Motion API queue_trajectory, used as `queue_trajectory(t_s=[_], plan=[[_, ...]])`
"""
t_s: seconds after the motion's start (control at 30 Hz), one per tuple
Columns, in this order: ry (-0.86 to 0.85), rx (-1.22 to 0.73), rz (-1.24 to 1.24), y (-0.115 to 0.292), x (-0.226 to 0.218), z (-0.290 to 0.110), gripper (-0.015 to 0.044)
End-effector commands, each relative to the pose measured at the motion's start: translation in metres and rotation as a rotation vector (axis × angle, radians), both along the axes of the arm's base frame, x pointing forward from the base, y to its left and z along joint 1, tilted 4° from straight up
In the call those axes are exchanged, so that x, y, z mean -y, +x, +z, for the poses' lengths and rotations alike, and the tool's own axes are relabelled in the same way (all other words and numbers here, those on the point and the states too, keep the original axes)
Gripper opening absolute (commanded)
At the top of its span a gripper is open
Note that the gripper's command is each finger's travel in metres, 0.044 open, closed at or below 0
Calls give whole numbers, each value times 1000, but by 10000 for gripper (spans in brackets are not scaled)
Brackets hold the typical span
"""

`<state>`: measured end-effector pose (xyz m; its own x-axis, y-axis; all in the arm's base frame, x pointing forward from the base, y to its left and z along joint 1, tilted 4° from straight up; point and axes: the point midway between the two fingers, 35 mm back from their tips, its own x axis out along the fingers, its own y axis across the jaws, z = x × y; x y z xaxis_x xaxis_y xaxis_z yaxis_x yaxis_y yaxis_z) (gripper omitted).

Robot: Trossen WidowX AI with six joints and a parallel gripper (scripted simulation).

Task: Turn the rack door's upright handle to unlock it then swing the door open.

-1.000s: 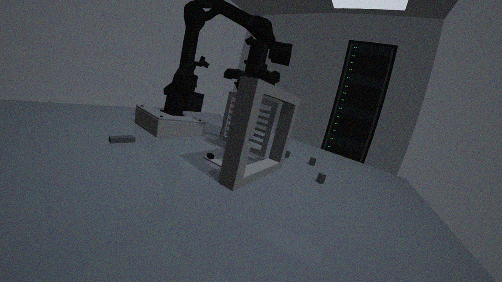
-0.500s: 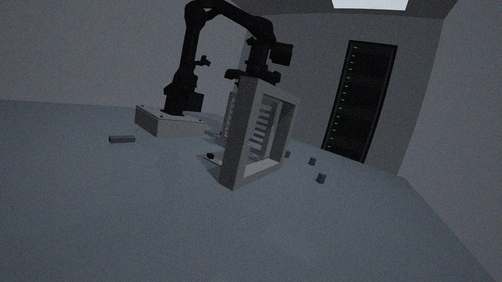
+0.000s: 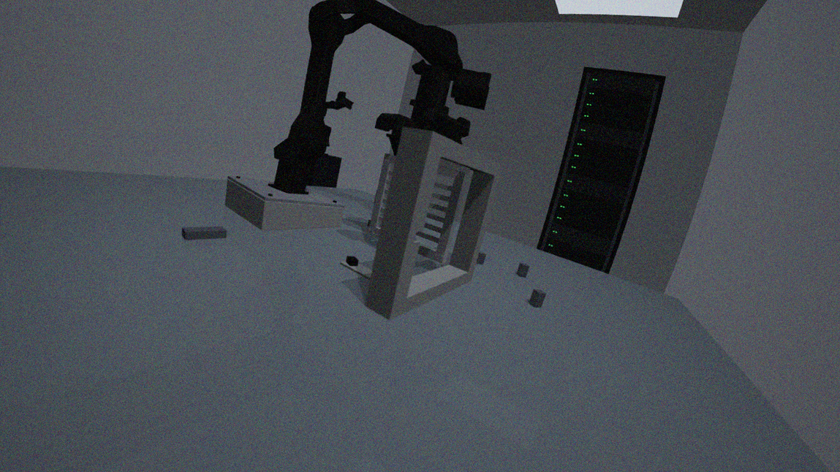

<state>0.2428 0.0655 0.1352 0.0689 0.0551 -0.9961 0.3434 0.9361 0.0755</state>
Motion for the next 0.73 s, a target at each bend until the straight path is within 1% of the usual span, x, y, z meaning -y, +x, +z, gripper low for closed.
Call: queue_trajectory(t_s=[0.0,0.7], plan=[[-2,4,-4,1,0,5,288],[-2,4,-4,0,1,31,288]])
